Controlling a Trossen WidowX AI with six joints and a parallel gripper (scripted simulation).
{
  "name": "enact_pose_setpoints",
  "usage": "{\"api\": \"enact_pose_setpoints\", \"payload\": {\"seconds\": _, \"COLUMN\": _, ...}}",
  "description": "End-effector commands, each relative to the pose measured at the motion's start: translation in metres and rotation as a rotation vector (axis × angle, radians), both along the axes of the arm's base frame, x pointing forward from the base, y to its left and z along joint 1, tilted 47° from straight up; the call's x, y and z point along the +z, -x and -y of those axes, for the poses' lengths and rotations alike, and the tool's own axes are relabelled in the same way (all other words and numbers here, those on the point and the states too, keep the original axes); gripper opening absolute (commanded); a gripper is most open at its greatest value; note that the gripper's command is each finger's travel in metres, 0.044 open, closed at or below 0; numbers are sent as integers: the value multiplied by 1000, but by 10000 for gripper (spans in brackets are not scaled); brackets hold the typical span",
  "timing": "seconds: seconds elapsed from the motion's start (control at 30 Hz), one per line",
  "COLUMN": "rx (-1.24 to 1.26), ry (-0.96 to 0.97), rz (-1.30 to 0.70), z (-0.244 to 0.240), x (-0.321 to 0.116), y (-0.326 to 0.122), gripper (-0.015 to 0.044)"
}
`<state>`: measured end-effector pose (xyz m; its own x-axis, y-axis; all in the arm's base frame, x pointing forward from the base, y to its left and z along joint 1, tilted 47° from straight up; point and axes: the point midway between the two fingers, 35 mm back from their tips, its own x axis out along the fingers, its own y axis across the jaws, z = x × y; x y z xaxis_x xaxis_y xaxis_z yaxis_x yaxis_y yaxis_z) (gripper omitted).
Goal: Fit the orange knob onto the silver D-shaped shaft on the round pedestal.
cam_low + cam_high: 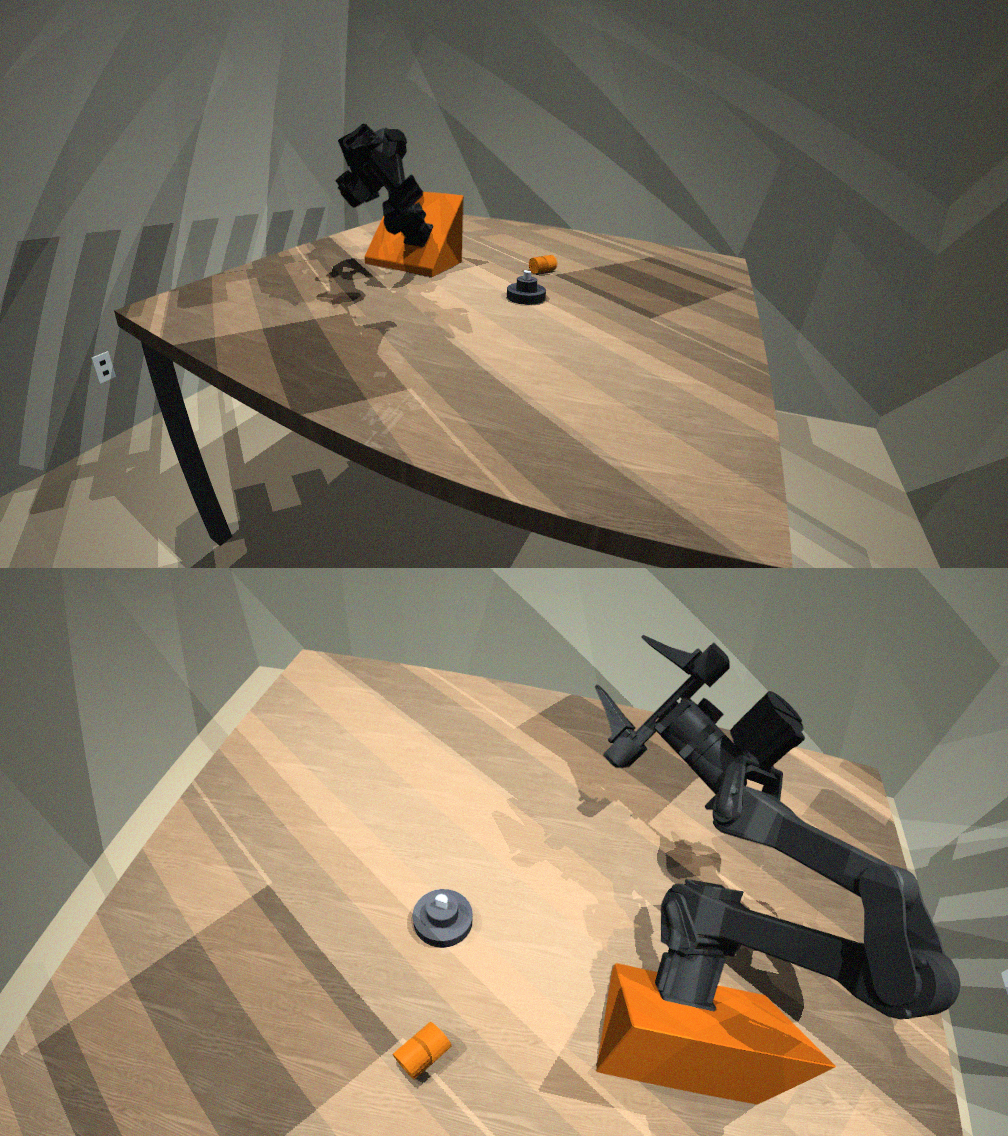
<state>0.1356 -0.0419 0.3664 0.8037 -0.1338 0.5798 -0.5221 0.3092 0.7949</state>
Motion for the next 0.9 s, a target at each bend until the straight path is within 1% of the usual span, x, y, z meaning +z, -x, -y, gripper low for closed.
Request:
{"api": "enact_pose_setpoints", "payload": {"seconds": 0.0, "rx": -2, "ry": -4, "rz": -4, "z": 1, "x": 0, "y": -1, "gripper": 426}}
{"api": "enact_pose_setpoints", "payload": {"seconds": 0.03, "rx": -6, "ry": -17, "rz": -17, "z": 5, "x": 0, "y": -4, "gripper": 440}}
{"api": "enact_pose_setpoints", "payload": {"seconds": 0.23, "rx": -57, "ry": -120, "rz": -236, "z": 45, "x": -14, "y": -55, "gripper": 440}}
{"api": "enact_pose_setpoints", "payload": {"seconds": 0.33, "rx": -73, "ry": -130, "rz": -393, "z": 57, "x": -32, "y": -86, "gripper": 440}}
{"api": "enact_pose_setpoints", "payload": {"seconds": 0.47, "rx": -76, "ry": -92, "rz": -629, "z": 61, "x": -65, "y": -128, "gripper": 440}}
{"api": "enact_pose_setpoints", "payload": {"seconds": 0.57, "rx": -63, "ry": -22, "rz": -820, "z": 55, "x": -96, "y": -157, "gripper": 440}}
{"api": "enact_pose_setpoints", "payload": {"seconds": 0.67, "rx": -37, "ry": 88, "rz": -1010, "z": 43, "x": -129, "y": -183, "gripper": 440}}
{"api": "enact_pose_setpoints", "payload": {"seconds": 0.87, "rx": 54, "ry": 433, "rz": -1359, "z": 2, "x": -197, "y": -219, "gripper": 440}}
